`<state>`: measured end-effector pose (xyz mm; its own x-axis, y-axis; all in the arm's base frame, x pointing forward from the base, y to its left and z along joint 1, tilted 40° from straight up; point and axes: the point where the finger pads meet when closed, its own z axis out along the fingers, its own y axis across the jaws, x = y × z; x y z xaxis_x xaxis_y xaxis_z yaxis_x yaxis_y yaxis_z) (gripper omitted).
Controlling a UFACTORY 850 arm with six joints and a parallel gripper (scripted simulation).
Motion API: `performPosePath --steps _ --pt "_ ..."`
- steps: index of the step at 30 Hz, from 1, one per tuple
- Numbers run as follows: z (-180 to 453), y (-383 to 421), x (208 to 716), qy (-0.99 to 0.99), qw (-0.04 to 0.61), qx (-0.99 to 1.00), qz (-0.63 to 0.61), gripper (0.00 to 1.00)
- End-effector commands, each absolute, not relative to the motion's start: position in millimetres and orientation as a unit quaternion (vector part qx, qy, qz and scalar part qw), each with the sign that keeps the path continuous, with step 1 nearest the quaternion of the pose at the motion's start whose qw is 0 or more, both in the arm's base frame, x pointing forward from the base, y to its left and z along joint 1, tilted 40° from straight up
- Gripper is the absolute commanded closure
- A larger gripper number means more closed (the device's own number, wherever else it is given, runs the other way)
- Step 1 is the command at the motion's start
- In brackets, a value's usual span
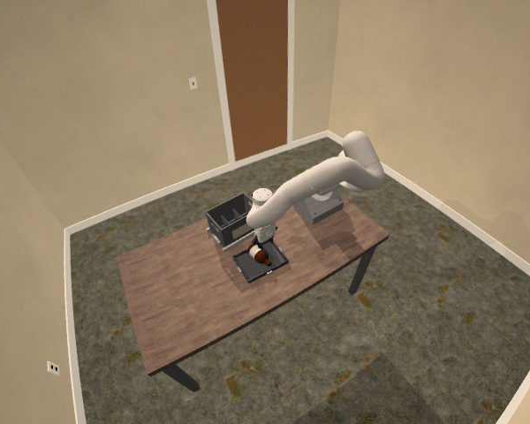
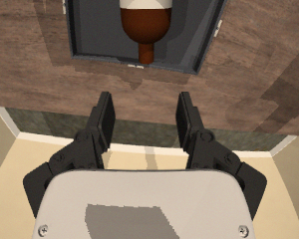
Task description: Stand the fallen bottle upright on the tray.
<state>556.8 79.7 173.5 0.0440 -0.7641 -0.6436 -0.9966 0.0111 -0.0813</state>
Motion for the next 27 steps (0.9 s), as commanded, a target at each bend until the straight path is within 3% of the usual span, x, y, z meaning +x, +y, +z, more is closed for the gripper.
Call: performPosePath --steps 1,27 --pt "174.1 79.3 557.4 0.657 0.272 -0.67 0.214 0.35" --pt "147.6 101.8 559.8 0.657 0.272 -0.67 0.214 0.35"
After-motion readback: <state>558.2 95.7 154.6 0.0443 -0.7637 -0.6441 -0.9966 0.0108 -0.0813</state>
